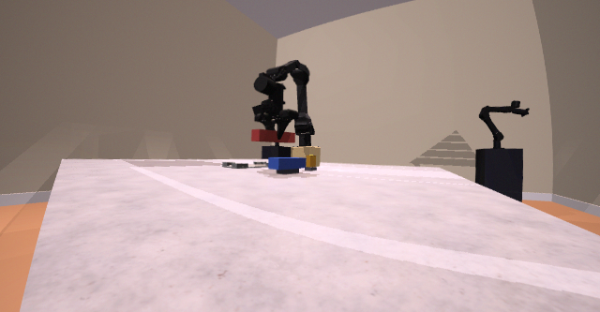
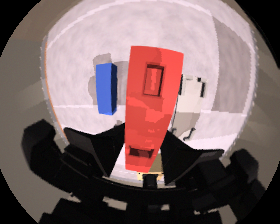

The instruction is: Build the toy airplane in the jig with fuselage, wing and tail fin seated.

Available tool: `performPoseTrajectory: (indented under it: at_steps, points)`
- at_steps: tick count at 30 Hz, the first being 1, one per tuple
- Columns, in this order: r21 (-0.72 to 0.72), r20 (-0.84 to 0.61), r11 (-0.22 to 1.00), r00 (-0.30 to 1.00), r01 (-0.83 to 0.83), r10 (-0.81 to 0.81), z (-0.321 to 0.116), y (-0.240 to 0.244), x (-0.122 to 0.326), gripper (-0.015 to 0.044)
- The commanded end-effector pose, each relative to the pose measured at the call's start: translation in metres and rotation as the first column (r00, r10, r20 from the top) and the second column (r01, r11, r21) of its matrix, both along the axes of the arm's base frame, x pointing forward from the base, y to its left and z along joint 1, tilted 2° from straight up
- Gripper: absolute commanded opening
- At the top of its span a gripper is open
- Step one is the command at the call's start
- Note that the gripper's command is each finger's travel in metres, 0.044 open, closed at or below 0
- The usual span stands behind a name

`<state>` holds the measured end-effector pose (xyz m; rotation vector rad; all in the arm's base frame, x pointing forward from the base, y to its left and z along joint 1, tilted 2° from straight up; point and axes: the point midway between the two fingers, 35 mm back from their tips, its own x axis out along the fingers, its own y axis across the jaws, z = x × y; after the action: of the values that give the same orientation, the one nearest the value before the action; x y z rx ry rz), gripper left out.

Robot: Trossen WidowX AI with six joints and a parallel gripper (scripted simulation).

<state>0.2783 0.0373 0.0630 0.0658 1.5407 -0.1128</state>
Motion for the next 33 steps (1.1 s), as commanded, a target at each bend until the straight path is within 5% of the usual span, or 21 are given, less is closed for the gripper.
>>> performPoseTrajectory:
  at_steps: [1, 33]
  points:
    - [0.0, 0.022, 1.0, 1.0, 0.003, -0.003, 0.017, 0.0, 0.0, 0.0]
    - [-0.008, 0.019, 0.998, 0.998, -0.059, 0.06, -0.008, -0.075, 0.0, 0.0]
